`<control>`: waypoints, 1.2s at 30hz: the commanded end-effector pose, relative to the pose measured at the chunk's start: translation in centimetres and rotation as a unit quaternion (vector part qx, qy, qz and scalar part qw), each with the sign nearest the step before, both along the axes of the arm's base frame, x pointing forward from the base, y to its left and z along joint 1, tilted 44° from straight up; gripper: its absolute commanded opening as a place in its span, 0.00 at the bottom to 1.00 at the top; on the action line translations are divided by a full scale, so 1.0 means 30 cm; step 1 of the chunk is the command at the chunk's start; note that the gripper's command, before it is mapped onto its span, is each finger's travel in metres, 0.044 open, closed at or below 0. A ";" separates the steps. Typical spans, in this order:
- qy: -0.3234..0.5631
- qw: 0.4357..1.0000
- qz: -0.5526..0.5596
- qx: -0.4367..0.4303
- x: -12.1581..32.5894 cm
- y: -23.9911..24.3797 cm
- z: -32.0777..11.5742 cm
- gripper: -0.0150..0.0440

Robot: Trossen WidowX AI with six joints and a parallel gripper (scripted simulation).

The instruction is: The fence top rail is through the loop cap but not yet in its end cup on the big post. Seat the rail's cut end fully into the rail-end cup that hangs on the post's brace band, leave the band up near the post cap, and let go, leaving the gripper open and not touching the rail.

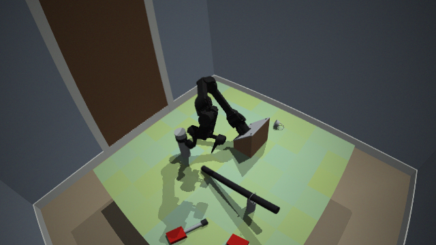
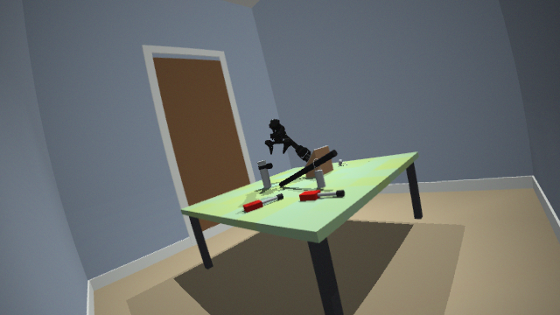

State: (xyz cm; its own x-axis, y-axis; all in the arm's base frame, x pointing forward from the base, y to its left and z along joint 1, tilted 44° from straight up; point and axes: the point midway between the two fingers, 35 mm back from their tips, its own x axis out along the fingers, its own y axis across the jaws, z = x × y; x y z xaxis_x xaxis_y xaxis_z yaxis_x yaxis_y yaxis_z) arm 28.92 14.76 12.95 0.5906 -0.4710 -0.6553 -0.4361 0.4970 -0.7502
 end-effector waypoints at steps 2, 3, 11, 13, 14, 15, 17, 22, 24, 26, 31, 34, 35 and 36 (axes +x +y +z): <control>-0.093 0.983 -0.117 0.102 -0.045 0.121 -0.010 1.00; -0.093 0.983 -0.117 0.102 -0.045 0.121 -0.010 1.00; -0.093 0.983 -0.117 0.102 -0.045 0.121 -0.010 1.00; -0.095 0.982 -0.124 0.106 -0.044 0.120 -0.013 1.00; -0.100 0.979 -0.136 0.113 -0.042 0.119 -0.019 1.00; -0.106 0.974 -0.155 0.123 -0.038 0.116 -0.029 1.00; -0.126 0.958 -0.210 0.152 -0.029 0.108 -0.057 1.00; -0.199 0.869 -0.389 0.231 -0.001 0.074 -0.155 1.00; -0.233 0.819 -0.458 0.255 0.007 0.059 -0.193 1.00; -0.269 0.762 -0.522 0.274 0.015 0.043 -0.231 1.00; -0.365 0.590 -0.656 0.297 0.026 -0.002 -0.328 1.00; -0.412 0.501 -0.701 0.297 0.028 -0.024 -0.372 1.00; -0.415 0.494 -0.704 0.297 0.028 -0.025 -0.375 1.00; -0.415 0.494 -0.704 0.297 0.028 -0.025 -0.375 1.00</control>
